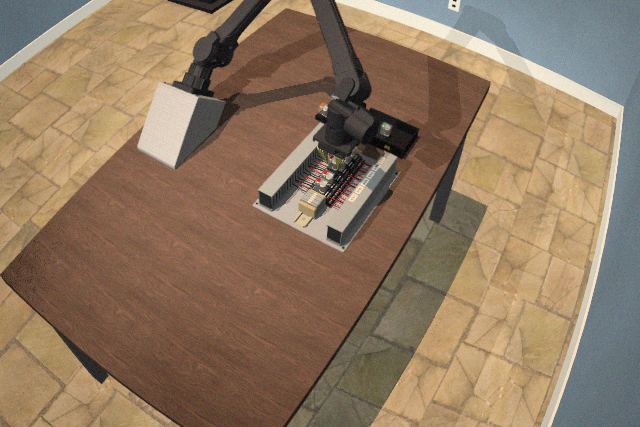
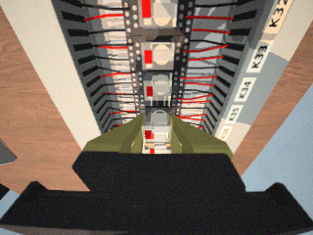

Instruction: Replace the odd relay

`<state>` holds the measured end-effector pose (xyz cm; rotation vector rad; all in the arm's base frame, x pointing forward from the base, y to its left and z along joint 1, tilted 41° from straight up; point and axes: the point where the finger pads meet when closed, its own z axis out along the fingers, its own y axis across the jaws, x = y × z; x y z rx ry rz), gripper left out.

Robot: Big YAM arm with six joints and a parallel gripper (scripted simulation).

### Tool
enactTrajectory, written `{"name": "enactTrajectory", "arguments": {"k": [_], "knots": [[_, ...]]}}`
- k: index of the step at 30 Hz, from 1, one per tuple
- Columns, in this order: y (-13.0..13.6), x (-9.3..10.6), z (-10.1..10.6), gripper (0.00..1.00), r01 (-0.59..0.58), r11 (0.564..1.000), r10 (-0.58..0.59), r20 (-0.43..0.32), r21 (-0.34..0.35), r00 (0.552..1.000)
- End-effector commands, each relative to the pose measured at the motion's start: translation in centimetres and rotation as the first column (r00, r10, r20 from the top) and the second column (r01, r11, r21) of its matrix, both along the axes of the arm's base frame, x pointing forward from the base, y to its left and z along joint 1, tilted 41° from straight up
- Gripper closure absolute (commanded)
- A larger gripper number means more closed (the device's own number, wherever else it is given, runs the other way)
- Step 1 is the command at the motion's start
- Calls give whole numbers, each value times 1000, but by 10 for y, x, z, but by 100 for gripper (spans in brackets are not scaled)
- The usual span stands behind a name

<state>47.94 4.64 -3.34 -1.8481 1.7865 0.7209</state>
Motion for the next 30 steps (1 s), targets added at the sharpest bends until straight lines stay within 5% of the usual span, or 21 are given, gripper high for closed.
{"name": "enactTrajectory", "arguments": {"k": [1, 30], "knots": [[2, 11, 2, 100, 5, 1000, -5, 25, 1, 1000], [13, 6, -11, 100, -1, 1000, 1, 14, 2, 1000]]}}
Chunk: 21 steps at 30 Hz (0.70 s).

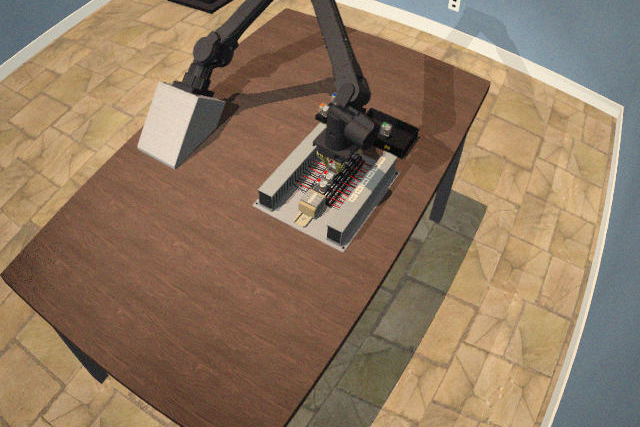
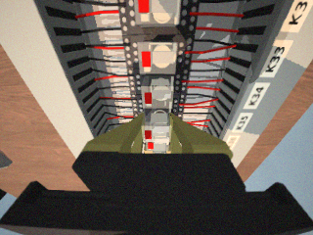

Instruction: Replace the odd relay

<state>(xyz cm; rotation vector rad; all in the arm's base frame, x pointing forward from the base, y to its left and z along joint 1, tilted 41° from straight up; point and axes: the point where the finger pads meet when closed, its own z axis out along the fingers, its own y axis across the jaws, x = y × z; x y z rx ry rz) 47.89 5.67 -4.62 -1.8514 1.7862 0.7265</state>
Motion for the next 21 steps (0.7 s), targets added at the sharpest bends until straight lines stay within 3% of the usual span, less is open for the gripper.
{"name": "enactTrajectory", "arguments": {"k": [1, 21], "knots": [[1, 9, 4, 100, 6, 1000, -6, 25, 2, 1000], [-4, 15, 12, 100, 15, 1000, -15, 49, -1, 999]]}}
